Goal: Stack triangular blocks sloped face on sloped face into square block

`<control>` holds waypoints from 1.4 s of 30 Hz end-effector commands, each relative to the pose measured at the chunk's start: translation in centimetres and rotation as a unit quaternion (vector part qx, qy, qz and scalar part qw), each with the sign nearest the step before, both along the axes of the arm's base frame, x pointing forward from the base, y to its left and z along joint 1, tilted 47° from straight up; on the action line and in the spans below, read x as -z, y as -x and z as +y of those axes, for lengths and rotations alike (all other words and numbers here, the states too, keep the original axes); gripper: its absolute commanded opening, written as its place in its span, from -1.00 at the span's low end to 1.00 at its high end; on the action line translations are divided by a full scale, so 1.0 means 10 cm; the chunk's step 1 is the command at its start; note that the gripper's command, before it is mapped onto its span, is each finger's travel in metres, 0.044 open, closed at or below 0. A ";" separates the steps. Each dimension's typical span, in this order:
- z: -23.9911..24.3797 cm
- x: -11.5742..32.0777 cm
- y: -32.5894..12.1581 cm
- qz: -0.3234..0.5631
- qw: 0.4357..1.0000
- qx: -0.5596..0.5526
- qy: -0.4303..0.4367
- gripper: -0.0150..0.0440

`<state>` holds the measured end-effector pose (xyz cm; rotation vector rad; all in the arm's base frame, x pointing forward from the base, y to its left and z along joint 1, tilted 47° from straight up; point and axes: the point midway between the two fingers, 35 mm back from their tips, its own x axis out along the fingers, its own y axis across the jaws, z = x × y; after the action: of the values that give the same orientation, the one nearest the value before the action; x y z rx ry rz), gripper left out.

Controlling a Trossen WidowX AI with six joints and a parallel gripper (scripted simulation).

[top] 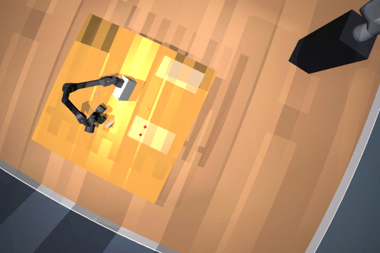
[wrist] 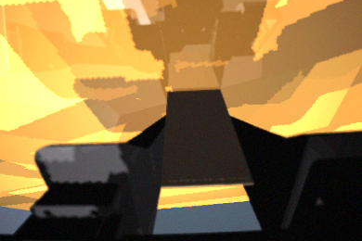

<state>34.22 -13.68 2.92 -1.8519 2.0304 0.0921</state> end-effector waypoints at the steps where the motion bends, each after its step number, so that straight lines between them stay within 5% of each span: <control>1: 0.00 0.00 0.00 0.002 1.000 -0.001 0.001 -0.03; 8: 0.02 -0.02 0.00 0.000 1.000 0.000 0.000 -0.49; 15: 0.02 -0.03 0.01 0.001 1.000 -0.002 -0.010 -0.49; 42: -0.08 -0.48 0.12 -0.040 0.936 -0.074 -0.342 -0.49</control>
<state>33.11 -14.22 6.87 -1.5498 1.5948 0.6068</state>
